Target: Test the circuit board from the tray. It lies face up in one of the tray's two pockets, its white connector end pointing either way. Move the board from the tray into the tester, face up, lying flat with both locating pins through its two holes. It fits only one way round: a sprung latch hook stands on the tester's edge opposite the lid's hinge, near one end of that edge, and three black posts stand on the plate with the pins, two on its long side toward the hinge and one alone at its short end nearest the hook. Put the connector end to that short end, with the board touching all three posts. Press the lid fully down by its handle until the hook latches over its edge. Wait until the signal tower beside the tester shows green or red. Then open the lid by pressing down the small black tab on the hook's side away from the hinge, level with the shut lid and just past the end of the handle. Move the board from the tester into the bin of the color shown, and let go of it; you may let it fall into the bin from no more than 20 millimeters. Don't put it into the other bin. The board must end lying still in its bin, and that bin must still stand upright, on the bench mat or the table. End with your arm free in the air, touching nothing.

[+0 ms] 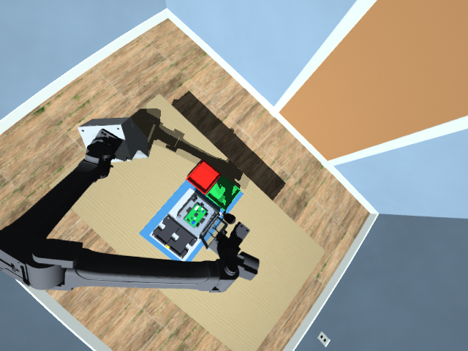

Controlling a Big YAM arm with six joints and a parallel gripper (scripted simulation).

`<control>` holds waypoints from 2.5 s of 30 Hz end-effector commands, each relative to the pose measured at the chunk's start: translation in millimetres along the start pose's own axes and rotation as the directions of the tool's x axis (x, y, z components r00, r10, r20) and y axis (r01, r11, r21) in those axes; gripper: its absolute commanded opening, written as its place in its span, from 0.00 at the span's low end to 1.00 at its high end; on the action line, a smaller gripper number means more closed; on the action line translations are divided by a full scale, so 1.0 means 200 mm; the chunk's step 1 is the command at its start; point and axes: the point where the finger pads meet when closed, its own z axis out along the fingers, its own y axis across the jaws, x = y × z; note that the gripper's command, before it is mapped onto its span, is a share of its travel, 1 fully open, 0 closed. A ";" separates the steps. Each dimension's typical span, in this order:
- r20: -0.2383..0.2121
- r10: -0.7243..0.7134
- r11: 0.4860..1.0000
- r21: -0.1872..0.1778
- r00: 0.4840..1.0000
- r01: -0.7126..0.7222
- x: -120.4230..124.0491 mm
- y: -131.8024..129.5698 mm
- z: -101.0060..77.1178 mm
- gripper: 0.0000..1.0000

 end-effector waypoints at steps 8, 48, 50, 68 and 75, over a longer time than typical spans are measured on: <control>0.007 0.008 1.000 0.012 1.000 -0.008 0.03 -0.06 -0.03 0.48; 0.009 0.007 1.000 0.014 1.000 -0.007 0.02 -0.04 0.10 0.48; 0.009 0.007 1.000 0.014 1.000 -0.007 0.02 -0.04 0.10 0.48; 0.003 -0.003 1.000 -0.003 1.000 0.003 0.01 -0.01 0.28 0.48; 0.003 -0.001 1.000 0.001 1.000 0.000 0.02 -0.01 0.35 0.48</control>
